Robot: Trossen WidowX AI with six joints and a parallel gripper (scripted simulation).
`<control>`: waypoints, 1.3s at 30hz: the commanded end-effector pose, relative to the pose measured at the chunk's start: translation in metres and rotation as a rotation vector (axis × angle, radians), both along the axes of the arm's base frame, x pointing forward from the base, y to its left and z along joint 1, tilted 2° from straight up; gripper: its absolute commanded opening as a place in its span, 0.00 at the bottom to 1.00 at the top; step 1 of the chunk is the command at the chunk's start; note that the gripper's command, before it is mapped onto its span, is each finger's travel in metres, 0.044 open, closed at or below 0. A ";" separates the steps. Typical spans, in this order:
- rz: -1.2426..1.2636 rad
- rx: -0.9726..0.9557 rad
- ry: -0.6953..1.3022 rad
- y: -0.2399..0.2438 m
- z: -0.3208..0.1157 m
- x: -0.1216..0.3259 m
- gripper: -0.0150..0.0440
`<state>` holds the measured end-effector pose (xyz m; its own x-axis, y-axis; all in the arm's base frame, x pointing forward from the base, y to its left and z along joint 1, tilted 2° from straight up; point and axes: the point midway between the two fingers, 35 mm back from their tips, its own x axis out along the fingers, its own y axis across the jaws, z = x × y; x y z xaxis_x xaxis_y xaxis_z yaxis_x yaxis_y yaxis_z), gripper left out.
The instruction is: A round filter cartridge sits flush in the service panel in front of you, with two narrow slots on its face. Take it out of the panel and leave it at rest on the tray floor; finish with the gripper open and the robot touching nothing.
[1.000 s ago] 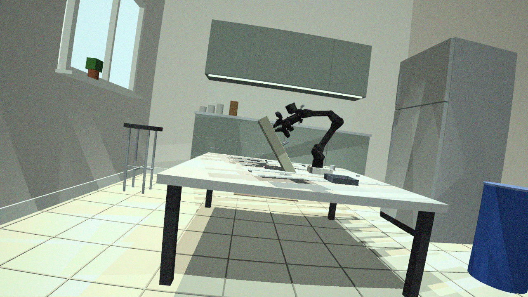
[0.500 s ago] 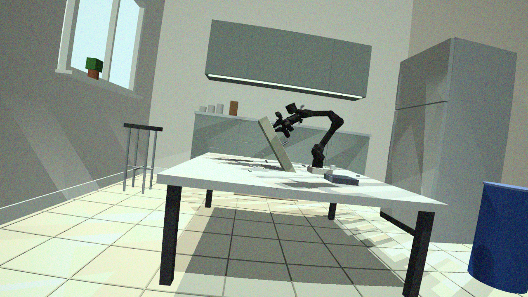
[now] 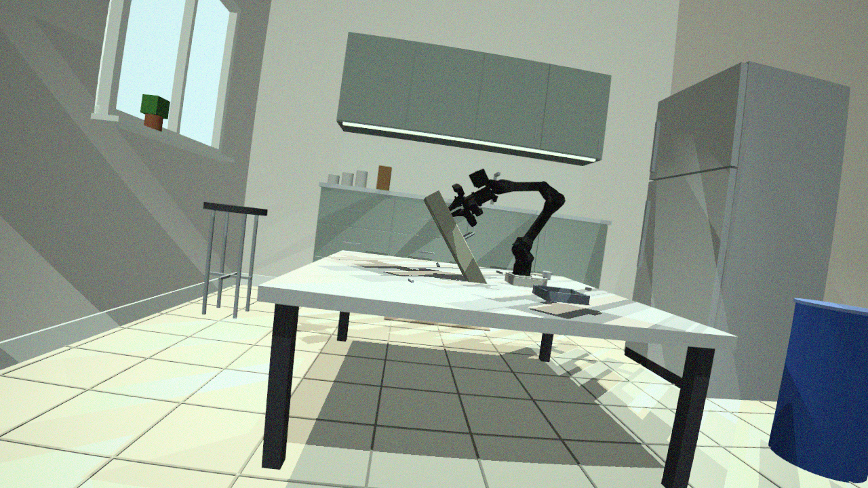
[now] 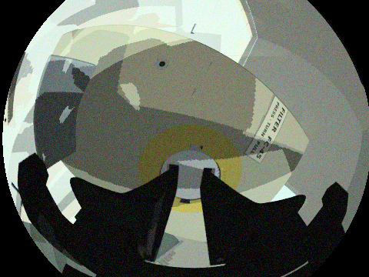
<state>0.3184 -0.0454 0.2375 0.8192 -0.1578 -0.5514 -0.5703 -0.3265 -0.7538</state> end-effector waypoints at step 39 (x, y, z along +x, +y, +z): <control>-0.660 0.986 -0.188 -0.001 -0.004 0.007 0.25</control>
<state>0.3193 -0.0451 0.2367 0.8197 -0.1545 -0.5515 -0.3132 0.6852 -0.6575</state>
